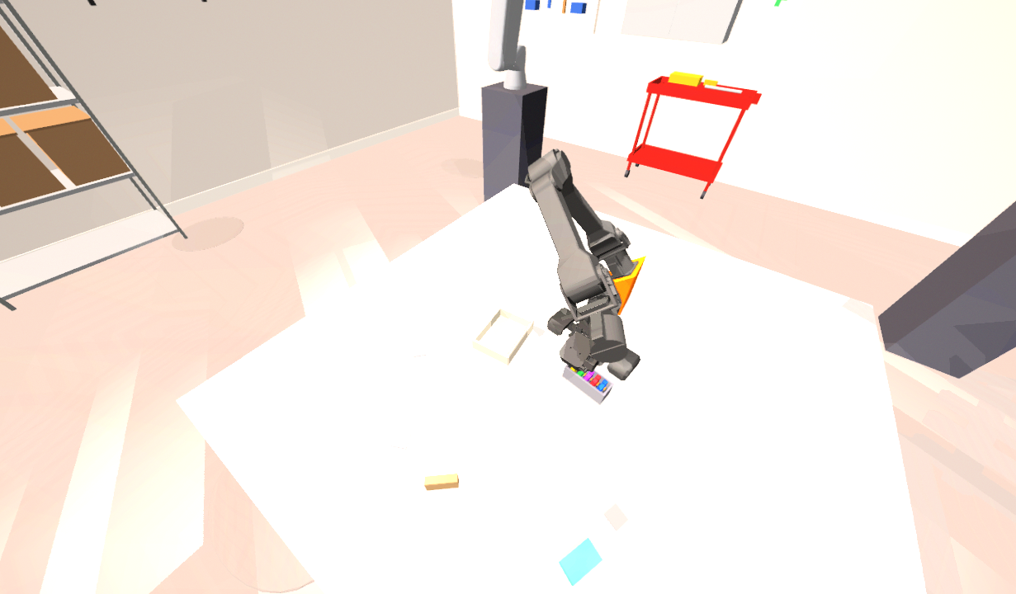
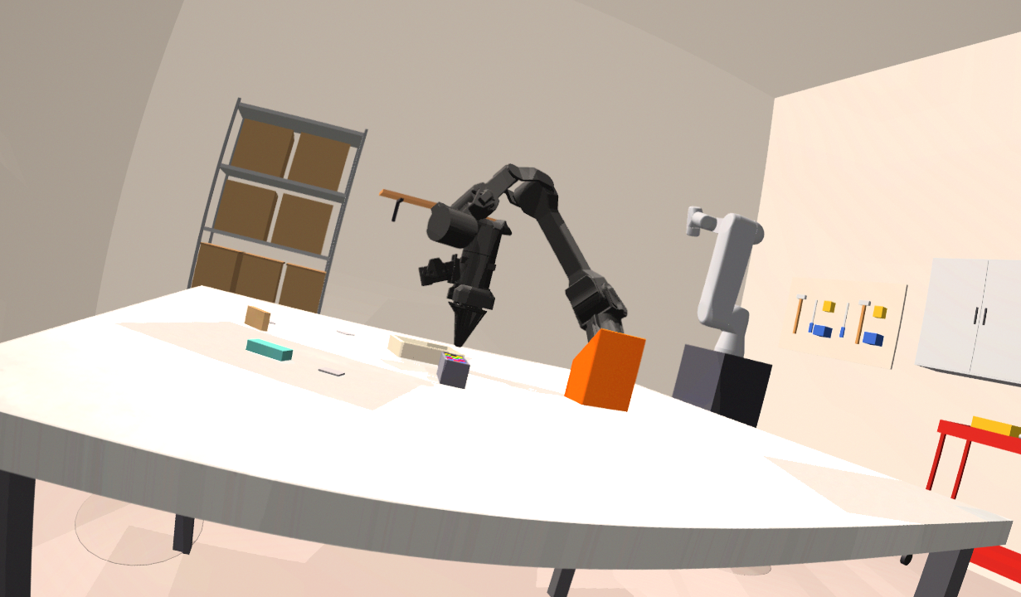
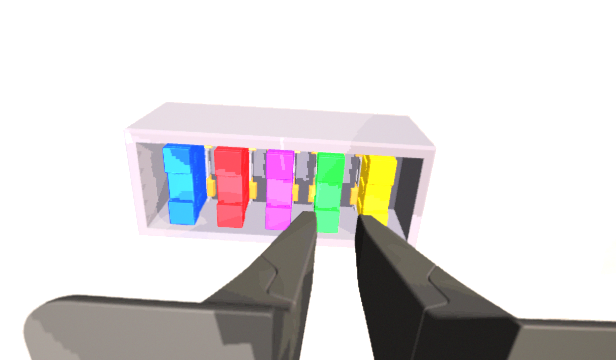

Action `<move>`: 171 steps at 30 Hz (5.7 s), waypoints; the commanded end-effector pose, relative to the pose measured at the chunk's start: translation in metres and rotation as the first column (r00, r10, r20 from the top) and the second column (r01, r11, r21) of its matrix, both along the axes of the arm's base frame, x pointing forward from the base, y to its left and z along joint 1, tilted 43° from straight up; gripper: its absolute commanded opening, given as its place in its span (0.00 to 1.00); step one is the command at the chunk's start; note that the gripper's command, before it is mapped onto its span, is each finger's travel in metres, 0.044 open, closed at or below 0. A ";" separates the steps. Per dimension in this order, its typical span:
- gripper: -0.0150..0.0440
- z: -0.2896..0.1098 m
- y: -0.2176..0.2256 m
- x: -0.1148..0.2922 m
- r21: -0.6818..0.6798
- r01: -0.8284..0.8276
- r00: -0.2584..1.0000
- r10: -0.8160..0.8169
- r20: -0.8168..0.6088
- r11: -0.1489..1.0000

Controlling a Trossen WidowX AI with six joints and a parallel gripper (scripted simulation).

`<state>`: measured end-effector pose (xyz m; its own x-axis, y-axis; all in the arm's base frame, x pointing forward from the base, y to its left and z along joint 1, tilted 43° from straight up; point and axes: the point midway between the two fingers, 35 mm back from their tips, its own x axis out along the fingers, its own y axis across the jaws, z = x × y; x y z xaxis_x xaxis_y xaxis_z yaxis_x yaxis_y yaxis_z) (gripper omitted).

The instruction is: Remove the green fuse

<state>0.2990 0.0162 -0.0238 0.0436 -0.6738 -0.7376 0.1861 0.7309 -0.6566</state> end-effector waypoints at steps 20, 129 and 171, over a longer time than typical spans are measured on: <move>0.36 -0.011 -0.008 0.002 -0.005 -0.005 1.000 0.005 -0.003 1.000; 0.25 0.010 0.012 0.001 -0.004 -0.004 1.000 0.004 -0.003 1.000; 0.25 0.144 -0.099 0.012 0.006 -0.008 1.000 0.008 -0.001 1.000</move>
